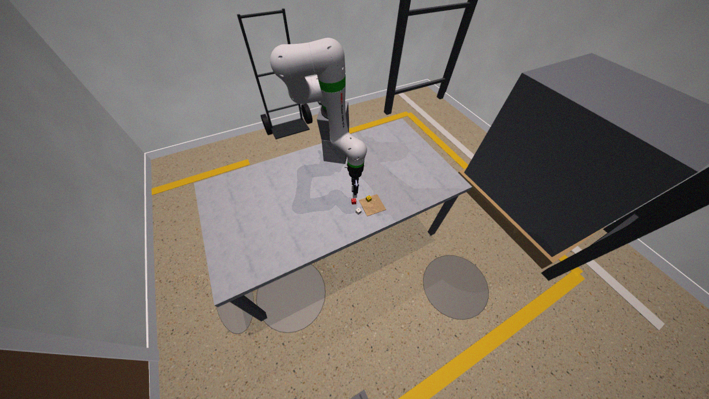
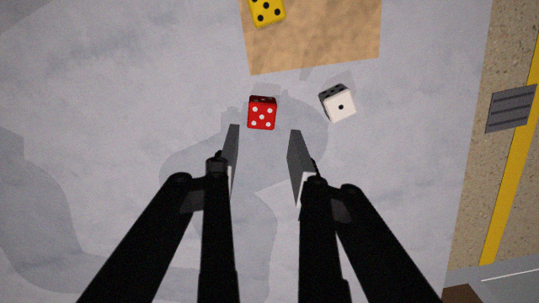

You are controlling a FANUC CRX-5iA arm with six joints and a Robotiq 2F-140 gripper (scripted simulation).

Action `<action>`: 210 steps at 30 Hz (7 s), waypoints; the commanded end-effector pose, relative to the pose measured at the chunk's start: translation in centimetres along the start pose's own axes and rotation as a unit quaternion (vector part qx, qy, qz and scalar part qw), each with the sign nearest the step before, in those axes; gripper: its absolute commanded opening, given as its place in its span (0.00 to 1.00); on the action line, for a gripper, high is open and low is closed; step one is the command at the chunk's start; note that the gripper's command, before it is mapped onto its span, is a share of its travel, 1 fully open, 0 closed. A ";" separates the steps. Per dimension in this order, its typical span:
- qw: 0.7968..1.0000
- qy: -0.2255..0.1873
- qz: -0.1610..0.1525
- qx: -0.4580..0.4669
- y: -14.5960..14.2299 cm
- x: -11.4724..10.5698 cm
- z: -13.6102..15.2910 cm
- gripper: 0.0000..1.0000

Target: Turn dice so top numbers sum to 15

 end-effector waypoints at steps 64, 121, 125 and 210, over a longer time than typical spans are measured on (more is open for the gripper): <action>1.000 0.000 0.000 0.000 -0.1 4.8 0.0 0.28; 1.000 0.000 0.000 0.000 -0.1 5.7 0.0 0.28; 1.000 0.000 0.000 0.000 -0.1 6.3 0.0 0.28; 1.000 0.000 0.000 0.000 -0.1 9.0 0.0 0.16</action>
Point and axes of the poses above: the point where the finger pads meet when closed, its own x axis out along the fingers, its own y axis across the jaws, z = x × y, the point moved 3 cm from there along -x, back along the fingers, and after that the axes turned 11 degrees about -x, right-handed, at the moved point
